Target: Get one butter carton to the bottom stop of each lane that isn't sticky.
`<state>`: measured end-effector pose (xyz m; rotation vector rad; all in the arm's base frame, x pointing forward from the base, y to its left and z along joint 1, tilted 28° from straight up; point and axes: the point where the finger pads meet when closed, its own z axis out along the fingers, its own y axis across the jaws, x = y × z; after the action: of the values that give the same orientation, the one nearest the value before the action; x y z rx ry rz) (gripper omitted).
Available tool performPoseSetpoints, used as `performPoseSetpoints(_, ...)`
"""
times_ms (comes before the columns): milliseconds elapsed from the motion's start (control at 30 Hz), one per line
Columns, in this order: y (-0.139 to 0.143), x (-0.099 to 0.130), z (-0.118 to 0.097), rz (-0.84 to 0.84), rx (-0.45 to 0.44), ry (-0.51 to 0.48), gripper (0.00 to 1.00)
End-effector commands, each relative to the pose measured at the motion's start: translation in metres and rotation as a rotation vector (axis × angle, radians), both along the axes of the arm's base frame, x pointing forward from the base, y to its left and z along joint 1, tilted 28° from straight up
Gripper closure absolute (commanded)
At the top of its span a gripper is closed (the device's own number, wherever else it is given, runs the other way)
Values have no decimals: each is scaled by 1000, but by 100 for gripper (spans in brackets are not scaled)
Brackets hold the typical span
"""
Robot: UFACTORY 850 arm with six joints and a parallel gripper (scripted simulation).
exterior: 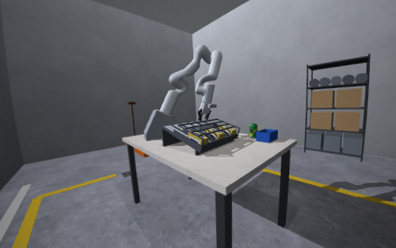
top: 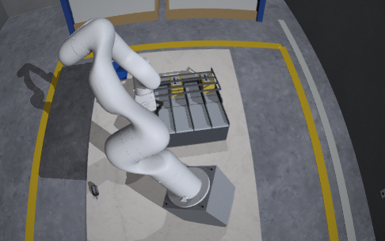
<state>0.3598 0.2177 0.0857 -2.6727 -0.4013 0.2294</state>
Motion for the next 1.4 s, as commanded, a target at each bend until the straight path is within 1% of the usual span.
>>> performPoseSetpoints(0, 3, 0, -5, -1, 4, -5, 0)
performPoseSetpoints(267, 3, 0, -5, -1, 4, -5, 0)
performPoseSetpoints(300, 3, 1, -4, -1, 3, -4, 100)
performPoseSetpoints(1367, 3, 1, -4, -1, 3, -4, 100)
